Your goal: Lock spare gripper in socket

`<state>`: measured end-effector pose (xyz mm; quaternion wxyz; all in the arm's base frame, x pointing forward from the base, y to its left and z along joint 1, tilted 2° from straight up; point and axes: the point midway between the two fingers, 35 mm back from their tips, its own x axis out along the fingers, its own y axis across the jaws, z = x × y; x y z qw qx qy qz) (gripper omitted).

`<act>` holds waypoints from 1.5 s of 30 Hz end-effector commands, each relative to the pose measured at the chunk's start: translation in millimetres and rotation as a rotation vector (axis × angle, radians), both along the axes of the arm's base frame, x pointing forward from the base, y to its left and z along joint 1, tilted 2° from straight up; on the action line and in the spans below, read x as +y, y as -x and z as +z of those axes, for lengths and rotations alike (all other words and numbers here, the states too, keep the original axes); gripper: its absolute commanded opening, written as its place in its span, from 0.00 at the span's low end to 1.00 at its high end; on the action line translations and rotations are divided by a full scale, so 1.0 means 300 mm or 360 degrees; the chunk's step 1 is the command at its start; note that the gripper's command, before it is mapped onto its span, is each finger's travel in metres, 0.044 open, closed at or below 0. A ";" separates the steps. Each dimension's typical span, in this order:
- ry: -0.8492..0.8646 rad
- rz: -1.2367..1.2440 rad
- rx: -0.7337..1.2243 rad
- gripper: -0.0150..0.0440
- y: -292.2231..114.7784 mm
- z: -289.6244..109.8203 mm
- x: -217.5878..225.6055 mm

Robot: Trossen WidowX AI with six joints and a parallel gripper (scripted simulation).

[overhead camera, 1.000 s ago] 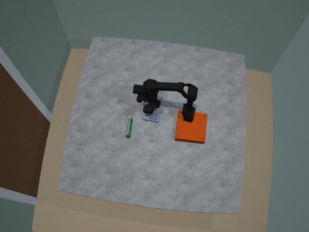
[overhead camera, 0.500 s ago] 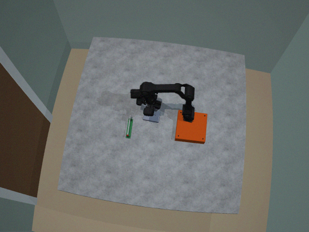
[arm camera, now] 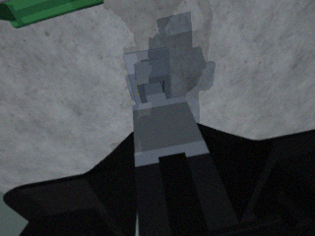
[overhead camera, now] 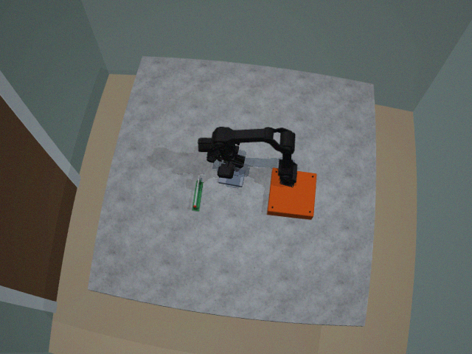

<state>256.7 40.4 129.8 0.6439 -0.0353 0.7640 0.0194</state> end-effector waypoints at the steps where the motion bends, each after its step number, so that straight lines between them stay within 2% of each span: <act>1: 0.0003 0.0002 -0.0001 0.25 -0.006 -0.015 -0.001; 34: 0.0002 0.0002 -0.0002 0.25 -0.054 -0.147 0.000; 45: 0.0000 -0.0006 0.0003 0.25 -0.050 -0.143 0.002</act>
